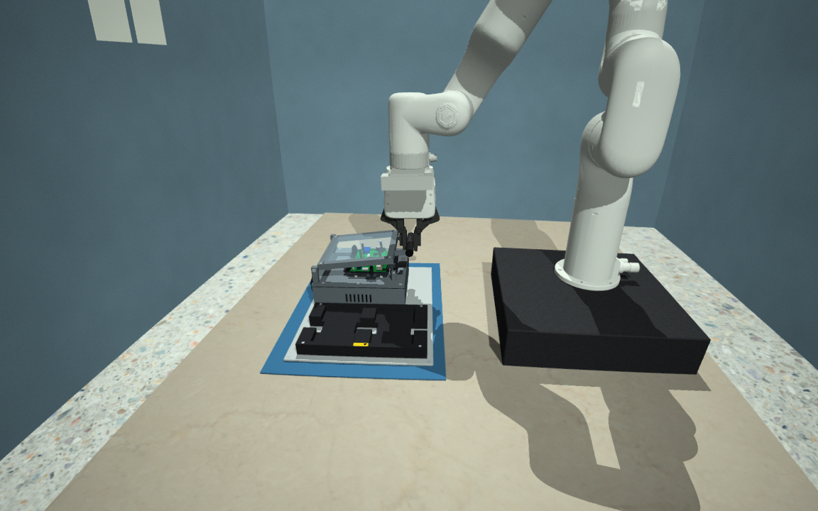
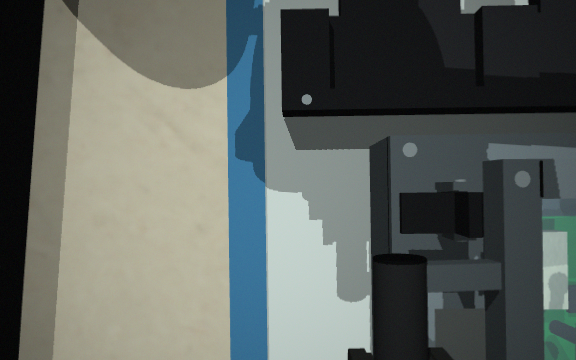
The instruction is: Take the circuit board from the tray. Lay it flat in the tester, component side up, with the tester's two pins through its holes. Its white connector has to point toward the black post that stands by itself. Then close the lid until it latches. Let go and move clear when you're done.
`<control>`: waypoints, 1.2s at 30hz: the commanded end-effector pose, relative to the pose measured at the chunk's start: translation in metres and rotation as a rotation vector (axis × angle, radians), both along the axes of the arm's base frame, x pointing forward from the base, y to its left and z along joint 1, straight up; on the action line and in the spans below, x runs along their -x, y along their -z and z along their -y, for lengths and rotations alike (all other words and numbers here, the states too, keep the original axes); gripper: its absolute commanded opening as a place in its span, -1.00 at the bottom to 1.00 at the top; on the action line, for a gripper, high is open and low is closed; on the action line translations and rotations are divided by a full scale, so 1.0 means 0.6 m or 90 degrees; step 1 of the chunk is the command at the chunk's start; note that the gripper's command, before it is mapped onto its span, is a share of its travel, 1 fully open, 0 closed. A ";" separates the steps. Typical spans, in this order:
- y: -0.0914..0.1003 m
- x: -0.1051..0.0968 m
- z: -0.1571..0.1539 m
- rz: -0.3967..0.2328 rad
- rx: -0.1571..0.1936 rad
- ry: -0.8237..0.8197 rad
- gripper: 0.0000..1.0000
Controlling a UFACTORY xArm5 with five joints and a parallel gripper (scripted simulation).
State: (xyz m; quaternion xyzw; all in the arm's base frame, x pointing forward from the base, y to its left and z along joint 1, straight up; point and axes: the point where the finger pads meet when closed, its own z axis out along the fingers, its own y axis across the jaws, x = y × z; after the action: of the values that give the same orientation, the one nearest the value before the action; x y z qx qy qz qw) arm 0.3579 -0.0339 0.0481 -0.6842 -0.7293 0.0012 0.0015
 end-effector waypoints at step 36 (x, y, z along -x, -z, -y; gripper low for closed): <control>0.017 0.000 0.000 0.002 0.000 0.000 -1.00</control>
State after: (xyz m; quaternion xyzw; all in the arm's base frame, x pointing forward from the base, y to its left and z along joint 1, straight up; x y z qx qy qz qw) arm 0.3571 -0.0340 0.0374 -0.6842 -0.7293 0.0010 0.0012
